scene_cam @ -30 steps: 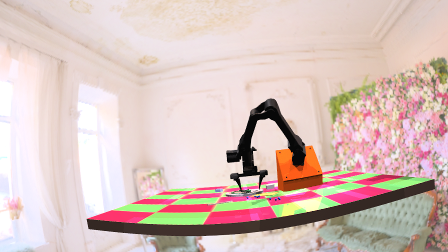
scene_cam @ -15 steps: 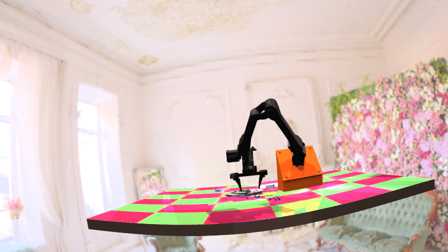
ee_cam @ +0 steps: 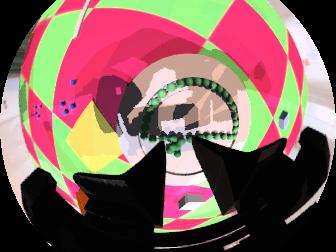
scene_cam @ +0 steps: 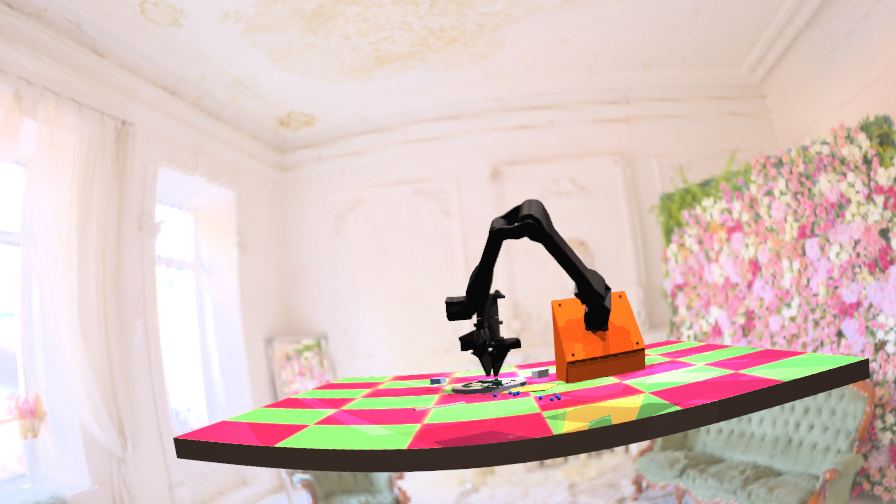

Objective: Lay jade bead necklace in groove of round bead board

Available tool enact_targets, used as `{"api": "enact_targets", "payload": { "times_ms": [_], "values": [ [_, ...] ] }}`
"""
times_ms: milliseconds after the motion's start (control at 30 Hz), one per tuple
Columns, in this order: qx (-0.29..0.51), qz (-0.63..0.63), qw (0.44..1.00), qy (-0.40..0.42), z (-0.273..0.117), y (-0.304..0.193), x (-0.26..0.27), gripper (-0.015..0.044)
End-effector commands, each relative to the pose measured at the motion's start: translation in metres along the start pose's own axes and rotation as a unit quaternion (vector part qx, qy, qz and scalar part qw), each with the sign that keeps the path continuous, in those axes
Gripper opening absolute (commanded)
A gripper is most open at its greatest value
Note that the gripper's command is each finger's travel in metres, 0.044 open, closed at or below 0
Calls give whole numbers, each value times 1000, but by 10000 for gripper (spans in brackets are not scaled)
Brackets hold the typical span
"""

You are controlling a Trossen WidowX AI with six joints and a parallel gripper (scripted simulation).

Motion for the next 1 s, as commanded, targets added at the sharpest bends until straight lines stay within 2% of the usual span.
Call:
{"api": "enact_targets", "payload": {
  "times_ms": [0, 233, 500, 967],
  "values": [
    [1, 465, 885, -6, -14, 1, -47, 120],
    [1, 632, 775, -2, -18, -1, -64, 120],
    [3, 785, 620, 1, -22, -4, -78, 120],
    [3, 789, 615, 1, -22, -4, -79, 120]
  ]
}}
Point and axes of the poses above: the point midway between the two fingers, 35 mm back from their tips, its own z axis out along the fingers, its own x axis across the jaws, y = z × x, the point moved 7 cm from there along -z, back along the fingers, and after that the axes turned 8 degrees about z, right-handed, at the moved point
